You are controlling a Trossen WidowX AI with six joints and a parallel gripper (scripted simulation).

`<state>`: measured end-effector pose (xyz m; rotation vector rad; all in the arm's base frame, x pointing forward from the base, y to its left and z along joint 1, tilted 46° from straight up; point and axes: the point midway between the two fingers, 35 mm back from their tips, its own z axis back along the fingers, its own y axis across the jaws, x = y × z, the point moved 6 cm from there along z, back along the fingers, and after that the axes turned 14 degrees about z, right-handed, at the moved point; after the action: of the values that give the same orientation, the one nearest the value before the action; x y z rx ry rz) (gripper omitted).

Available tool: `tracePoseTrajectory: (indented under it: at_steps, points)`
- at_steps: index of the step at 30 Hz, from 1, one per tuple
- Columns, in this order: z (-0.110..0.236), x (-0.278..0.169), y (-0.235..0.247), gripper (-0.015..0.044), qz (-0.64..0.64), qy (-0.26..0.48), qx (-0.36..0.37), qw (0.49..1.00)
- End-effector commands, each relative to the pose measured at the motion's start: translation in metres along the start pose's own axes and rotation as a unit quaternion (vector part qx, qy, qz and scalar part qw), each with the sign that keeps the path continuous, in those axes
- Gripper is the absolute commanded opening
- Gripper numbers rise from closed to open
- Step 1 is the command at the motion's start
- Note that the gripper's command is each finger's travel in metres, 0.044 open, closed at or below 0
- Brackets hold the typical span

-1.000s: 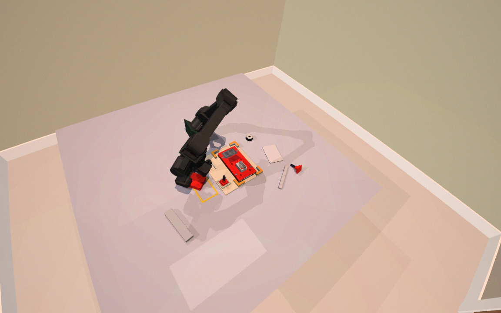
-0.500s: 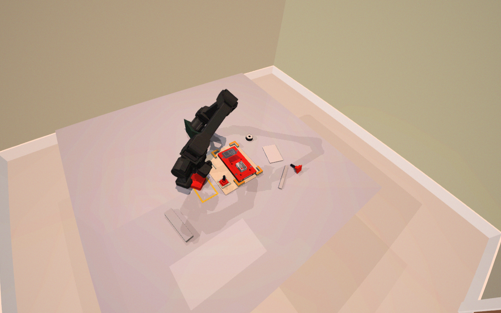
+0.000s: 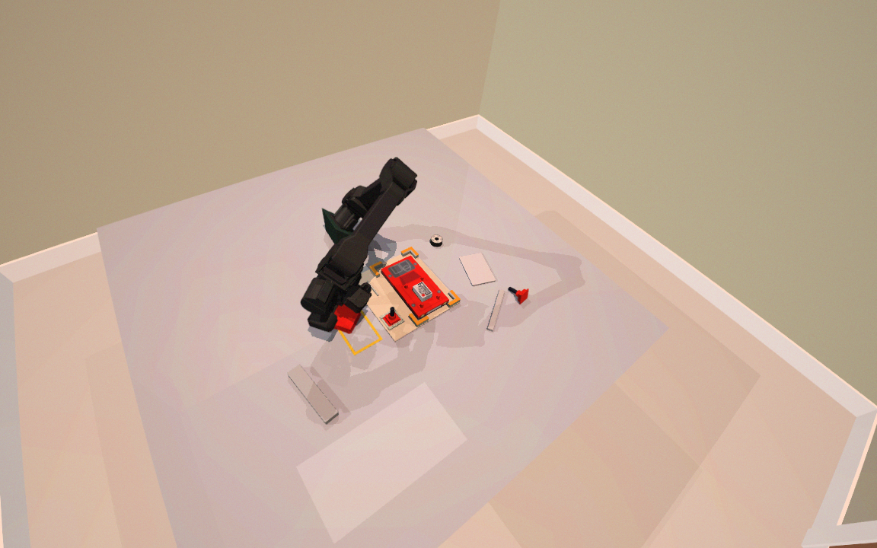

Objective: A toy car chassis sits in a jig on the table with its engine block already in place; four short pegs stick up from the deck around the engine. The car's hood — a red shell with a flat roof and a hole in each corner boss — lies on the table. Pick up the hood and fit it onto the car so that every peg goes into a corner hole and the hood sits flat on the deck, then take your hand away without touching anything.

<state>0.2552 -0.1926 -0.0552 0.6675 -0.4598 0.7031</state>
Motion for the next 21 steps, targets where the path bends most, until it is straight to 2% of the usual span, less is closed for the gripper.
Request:
tracePoseTrajectory:
  at_steps: [1, 17, 21]
  points:
    - [-0.0026, 0.0002, 0.0, 0.044, -0.002, -0.001, 0.0, 1.0]
    - [-0.0105, 0.0003, 0.0002, 0.044, -0.002, -0.002, 0.0, 1.0]
    - [-0.0084, 0.0001, 0.0002, 0.0335, 0.0, 0.0, 0.0, 1.0]
